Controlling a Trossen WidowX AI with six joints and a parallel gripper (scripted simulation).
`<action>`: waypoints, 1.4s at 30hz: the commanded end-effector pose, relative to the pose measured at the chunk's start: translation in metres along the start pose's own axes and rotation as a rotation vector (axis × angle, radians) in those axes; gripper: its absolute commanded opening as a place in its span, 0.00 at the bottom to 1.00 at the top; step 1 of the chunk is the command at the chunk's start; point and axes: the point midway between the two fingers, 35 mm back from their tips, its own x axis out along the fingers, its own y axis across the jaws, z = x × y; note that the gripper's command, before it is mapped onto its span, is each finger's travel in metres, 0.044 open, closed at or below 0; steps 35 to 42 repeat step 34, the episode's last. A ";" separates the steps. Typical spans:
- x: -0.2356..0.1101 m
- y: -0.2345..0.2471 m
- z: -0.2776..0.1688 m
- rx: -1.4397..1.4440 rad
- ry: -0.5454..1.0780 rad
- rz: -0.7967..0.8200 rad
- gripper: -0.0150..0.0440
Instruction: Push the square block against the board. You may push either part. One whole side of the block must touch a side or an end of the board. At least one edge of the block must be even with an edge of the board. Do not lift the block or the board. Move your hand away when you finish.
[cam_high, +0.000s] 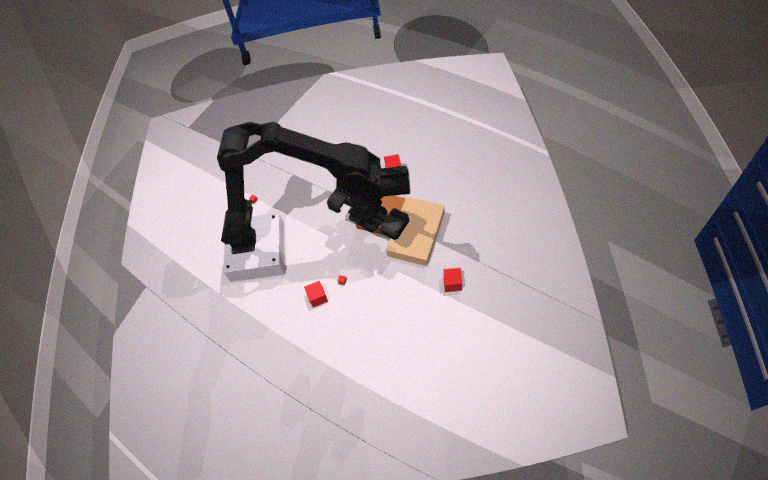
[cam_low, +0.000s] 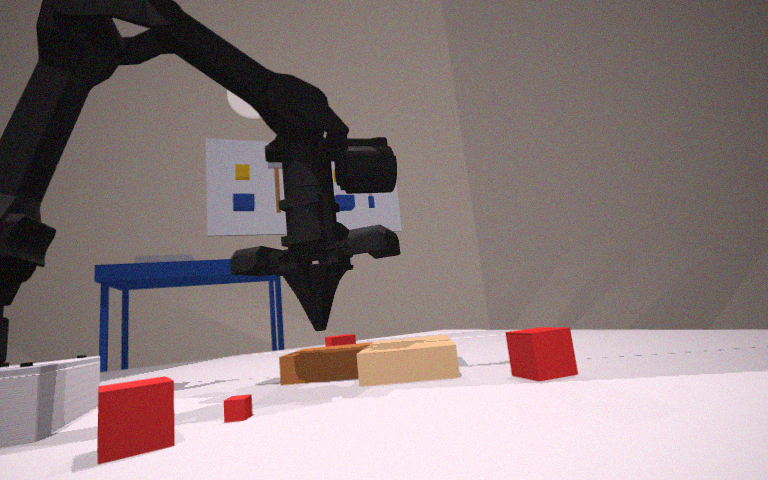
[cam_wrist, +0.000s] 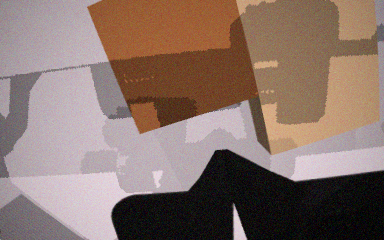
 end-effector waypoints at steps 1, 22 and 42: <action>0.039 0.000 -0.002 -0.010 0.008 0.006 0.25; 0.051 0.001 0.015 -0.010 0.007 0.006 0.25; 0.051 0.001 0.015 -0.010 0.007 0.006 0.25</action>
